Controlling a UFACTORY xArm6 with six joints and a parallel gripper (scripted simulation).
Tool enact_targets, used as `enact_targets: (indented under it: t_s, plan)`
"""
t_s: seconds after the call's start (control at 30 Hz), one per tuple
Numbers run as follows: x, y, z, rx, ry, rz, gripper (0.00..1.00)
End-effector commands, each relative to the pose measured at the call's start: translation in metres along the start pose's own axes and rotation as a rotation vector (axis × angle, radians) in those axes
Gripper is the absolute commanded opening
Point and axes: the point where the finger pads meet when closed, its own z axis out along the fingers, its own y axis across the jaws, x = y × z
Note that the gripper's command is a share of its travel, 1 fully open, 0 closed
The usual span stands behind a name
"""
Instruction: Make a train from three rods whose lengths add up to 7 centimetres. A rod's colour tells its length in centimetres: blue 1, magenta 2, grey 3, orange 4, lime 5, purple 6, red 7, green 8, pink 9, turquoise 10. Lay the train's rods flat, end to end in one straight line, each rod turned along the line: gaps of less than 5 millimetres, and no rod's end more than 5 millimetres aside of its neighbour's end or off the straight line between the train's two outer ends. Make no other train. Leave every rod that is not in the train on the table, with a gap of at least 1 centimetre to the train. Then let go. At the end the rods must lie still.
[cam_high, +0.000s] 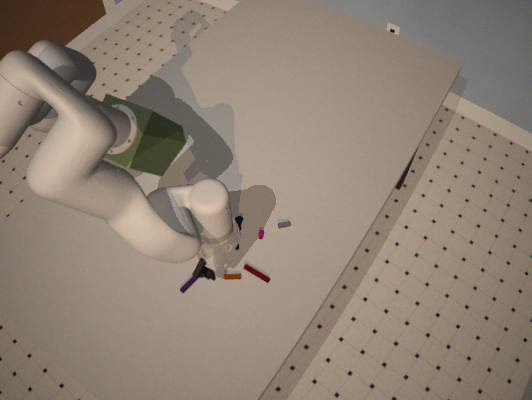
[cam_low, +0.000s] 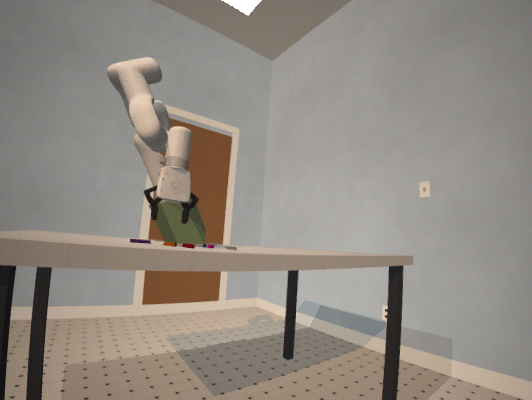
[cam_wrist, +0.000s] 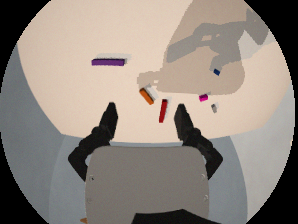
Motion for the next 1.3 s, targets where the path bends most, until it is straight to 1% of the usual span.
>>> enact_targets:
  t_s: [0.0, 0.2, 0.33, 0.53, 0.67, 0.73, 0.8, 1.23, 1.27]
  plan:
    - [-0.001, 0.0, -0.001, 0.0, -0.003, 0.0, 1.0]
    - [-0.001, 0.0, -0.001, 0.0, -0.003, -0.007, 1.0]
    - [-0.001, 0.002, -0.001, 0.0, -0.003, -0.05, 1.0]
    - [-0.002, 0.009, -0.001, -0.001, -0.003, -0.23, 1.0]
    - [-0.003, 0.012, -0.001, -0.001, -0.003, -0.323, 1.0]
    - [-0.003, 0.012, -0.001, -0.001, -0.003, -0.323, 1.0]
    - [-0.003, 0.016, -0.001, -0.002, -0.003, -0.42, 1.0]
    - [-0.004, 0.029, 0.0, -0.003, -0.004, -0.737, 1.0]
    - [-0.004, 0.029, 0.0, -0.003, -0.004, -0.737, 1.0]
